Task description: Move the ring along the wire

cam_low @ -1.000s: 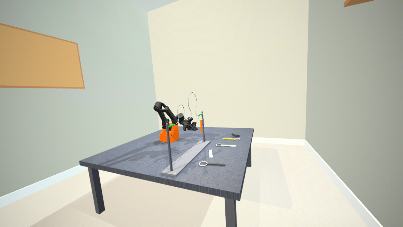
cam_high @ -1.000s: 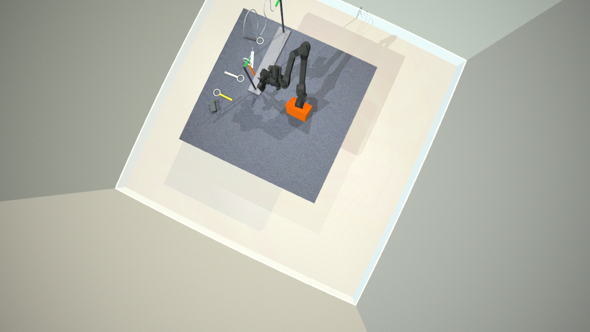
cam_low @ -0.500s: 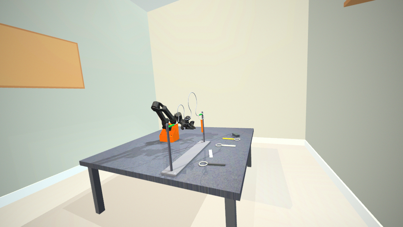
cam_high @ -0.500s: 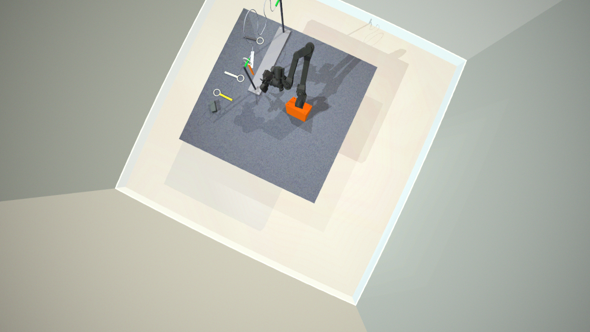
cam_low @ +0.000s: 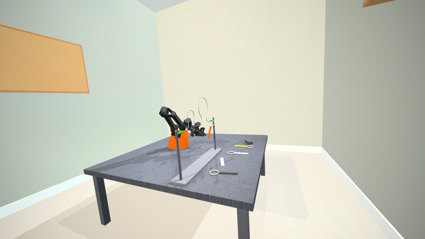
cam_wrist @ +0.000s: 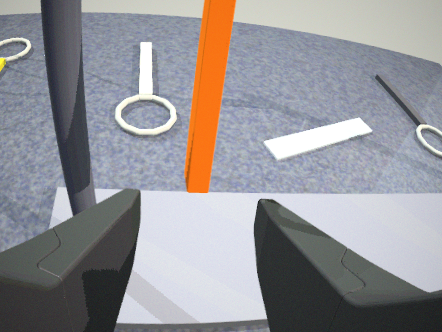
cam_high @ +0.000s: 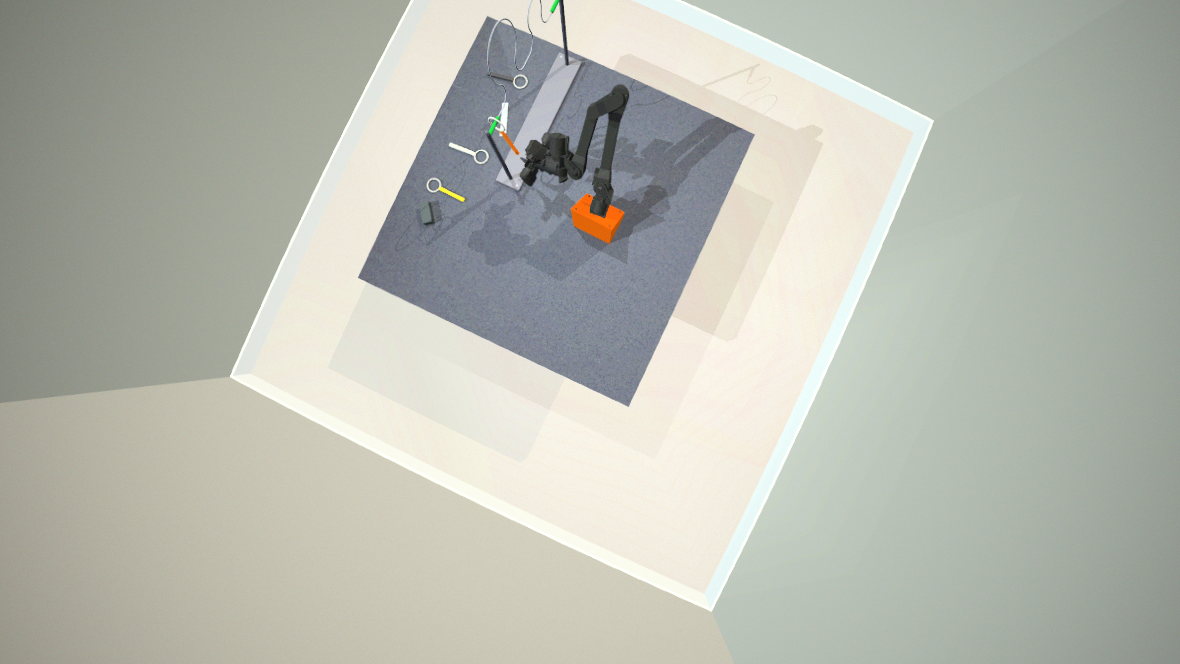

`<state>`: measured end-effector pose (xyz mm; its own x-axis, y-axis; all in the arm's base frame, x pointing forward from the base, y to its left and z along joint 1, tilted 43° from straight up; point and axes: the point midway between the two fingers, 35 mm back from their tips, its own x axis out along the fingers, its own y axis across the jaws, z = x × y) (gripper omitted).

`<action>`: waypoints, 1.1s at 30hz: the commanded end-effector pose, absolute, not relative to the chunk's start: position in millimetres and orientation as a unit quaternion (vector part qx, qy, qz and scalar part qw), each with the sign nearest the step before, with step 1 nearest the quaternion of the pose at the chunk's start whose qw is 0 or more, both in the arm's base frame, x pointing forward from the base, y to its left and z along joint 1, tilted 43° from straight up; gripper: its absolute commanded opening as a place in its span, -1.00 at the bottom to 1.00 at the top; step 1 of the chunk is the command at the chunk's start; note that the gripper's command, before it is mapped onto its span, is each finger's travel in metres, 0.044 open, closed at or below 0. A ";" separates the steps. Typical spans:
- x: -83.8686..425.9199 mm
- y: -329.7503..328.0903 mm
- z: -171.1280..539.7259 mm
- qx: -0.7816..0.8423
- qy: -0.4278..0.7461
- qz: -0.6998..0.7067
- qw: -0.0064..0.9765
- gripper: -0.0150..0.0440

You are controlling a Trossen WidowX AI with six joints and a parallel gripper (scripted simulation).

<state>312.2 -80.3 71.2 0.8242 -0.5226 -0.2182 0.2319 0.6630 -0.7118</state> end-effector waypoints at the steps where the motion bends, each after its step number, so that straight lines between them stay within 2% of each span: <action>1: 311.1 -80.8 70.7 -0.350 0.208 -0.214 0.888 0.05; 13: 311.1 -80.8 70.7 -0.350 0.208 -0.214 0.888 0.05; 19: 274.4 -61.7 76.1 -0.352 0.207 -0.212 0.888 0.58; 24: 272.7 -61.1 76.1 -0.352 0.207 -0.212 0.888 1.00; 33: 272.7 -61.1 76.1 -0.352 0.207 -0.212 0.888 1.00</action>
